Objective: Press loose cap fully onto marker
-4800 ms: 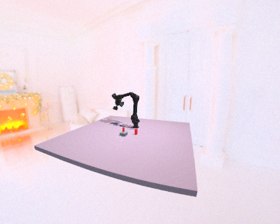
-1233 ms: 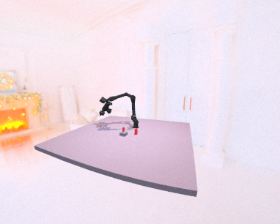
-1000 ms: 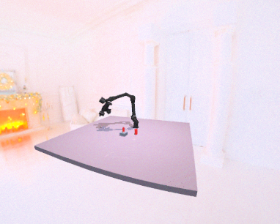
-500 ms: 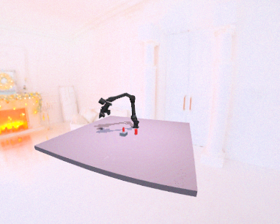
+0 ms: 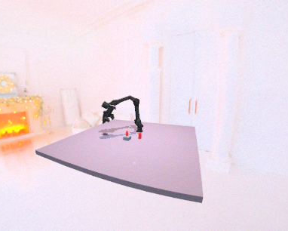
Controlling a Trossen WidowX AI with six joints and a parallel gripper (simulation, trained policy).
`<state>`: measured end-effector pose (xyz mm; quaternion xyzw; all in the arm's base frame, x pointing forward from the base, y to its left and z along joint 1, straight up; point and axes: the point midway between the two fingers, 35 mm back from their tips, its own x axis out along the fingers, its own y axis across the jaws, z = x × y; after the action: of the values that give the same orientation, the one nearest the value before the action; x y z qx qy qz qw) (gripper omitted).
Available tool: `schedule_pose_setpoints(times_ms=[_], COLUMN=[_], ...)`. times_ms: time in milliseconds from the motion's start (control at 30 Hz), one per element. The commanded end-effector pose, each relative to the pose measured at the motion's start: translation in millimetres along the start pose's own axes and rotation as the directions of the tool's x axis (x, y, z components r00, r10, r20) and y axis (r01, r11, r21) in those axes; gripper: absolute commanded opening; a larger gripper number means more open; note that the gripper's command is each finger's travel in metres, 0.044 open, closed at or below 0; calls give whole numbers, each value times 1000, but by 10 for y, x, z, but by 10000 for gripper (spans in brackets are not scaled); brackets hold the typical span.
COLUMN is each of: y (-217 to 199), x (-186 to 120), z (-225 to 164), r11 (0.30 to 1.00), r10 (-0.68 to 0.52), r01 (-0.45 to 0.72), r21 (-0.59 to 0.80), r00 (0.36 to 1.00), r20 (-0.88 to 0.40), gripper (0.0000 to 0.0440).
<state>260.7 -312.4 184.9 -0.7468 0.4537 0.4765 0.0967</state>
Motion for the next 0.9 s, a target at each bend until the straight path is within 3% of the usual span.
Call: schedule_pose_setpoints(times_ms=[0, 867], y=[-154, -1077], x=[-40, -407], z=[5, 179], r11=[999, 948], r10=[-31, -193], r01=[31, 201], r21=[-29, -245], r00=[1000, 980], r20=[5, 56], gripper=[302, 311])
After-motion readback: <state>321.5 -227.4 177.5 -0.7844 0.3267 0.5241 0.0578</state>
